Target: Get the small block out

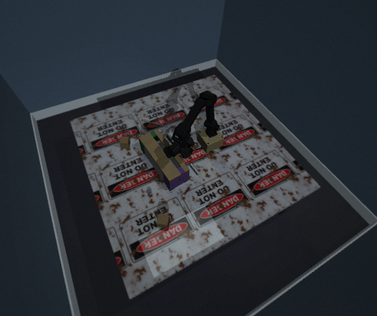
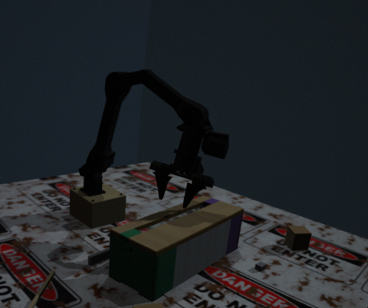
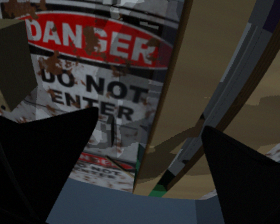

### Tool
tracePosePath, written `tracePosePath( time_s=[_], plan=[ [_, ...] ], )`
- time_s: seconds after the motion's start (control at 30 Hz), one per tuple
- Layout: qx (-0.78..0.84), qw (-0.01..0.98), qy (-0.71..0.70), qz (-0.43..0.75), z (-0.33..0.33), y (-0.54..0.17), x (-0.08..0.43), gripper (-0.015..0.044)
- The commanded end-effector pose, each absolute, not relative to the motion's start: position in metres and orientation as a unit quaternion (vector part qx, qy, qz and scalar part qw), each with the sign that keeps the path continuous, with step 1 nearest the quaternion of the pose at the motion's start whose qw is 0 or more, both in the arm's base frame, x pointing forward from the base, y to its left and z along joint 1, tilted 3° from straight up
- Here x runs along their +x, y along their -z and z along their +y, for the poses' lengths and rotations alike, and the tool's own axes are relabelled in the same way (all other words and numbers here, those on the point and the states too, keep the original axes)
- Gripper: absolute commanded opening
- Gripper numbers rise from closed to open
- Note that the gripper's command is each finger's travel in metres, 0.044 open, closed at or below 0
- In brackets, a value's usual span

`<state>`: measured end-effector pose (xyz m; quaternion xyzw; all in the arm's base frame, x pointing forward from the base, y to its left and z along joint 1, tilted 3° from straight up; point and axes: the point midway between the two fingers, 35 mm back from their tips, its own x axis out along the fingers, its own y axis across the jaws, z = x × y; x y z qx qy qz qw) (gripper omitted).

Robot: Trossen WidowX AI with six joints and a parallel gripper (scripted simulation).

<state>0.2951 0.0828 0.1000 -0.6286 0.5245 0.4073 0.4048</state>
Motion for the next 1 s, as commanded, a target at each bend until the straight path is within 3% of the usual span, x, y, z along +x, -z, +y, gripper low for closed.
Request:
tracePosePath(
  time_s=[0.0,0.97],
  plan=[
    [-0.630,0.400,-0.408,0.526,0.081,-0.090,0.295,0.0400],
    [-0.629,0.405,-0.407,0.525,0.081,-0.054,0.301,0.0400]
  ],
)
